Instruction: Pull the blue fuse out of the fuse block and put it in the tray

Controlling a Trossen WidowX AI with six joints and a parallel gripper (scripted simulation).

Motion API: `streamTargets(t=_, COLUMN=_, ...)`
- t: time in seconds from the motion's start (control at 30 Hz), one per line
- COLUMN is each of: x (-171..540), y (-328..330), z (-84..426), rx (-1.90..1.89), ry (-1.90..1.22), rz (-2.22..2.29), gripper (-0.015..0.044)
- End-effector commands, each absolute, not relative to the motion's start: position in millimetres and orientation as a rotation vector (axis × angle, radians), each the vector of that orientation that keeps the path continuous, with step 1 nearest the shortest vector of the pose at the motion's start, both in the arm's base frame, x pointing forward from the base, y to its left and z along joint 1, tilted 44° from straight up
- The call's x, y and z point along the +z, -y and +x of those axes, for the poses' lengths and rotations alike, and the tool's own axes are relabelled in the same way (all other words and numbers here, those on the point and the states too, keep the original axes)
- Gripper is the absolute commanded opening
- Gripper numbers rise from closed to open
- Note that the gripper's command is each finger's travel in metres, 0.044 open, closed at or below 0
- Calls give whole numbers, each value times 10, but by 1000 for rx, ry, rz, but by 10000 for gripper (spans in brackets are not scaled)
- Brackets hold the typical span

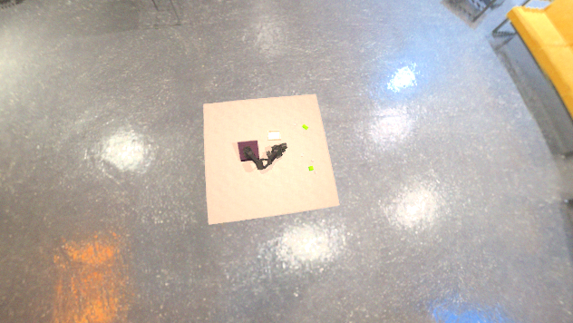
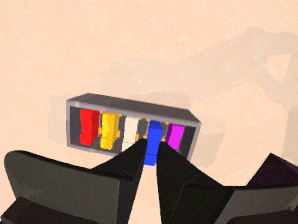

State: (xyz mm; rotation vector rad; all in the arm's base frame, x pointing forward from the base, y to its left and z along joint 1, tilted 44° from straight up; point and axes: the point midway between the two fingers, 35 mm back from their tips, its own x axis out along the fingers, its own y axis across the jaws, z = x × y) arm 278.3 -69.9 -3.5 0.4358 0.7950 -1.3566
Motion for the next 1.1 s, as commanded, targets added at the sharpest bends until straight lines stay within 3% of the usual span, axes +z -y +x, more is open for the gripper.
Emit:
streamTargets(t=0.0, x=-18, y=676, z=2790, rx=-1355, ry=-794, rz=441, gripper=0)
streamTargets(t=1.07, x=96, y=567, z=2786, rx=-1354, ry=-794, rz=439, gripper=0)
